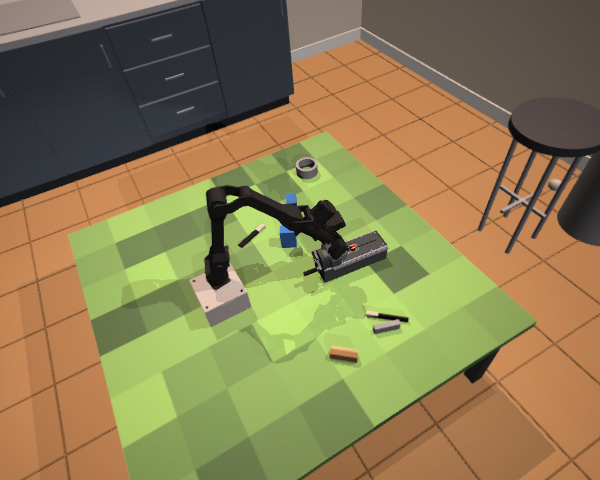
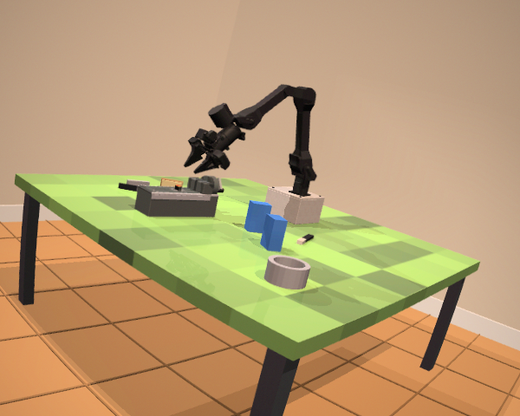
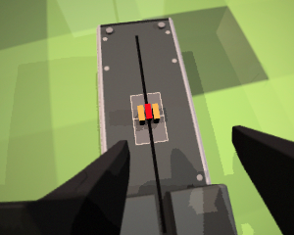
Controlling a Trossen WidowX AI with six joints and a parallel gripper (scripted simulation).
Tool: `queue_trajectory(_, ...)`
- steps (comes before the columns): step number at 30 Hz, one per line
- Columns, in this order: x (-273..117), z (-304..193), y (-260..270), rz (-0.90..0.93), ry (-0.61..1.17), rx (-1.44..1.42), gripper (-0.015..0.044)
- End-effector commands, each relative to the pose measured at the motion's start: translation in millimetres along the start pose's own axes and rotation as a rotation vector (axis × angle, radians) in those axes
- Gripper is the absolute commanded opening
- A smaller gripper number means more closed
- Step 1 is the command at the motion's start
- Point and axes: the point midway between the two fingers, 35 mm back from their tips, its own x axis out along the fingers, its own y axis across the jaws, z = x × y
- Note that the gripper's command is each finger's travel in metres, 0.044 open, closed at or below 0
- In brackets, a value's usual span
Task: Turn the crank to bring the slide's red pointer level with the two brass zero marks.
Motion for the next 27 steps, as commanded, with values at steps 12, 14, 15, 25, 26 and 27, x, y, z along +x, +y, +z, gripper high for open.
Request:
queue_trajectory(12, 0.0, 0.0, 0.0, 0.0, 0.0, 0.0, 0.0)
queue_trajectory(14, 0.0, 0.0, 0.0, 0.0, 0.0, 0.0, 0.0)
queue_trajectory(15, 0.0, 0.0, 0.0, 0.0, 0.0, 0.0, 0.0)
queue_trajectory(25, 0.0, 0.0, 0.1, 0.001, 0.0, 0.0, 0.0)
queue_trajectory(26, 0.0, 0.0, 0.1, 0.001, 0.0, 0.0, 0.0)
queue_trajectory(27, 0.0, 0.0, 0.1, 0.001, 0.0, 0.0, 0.0)
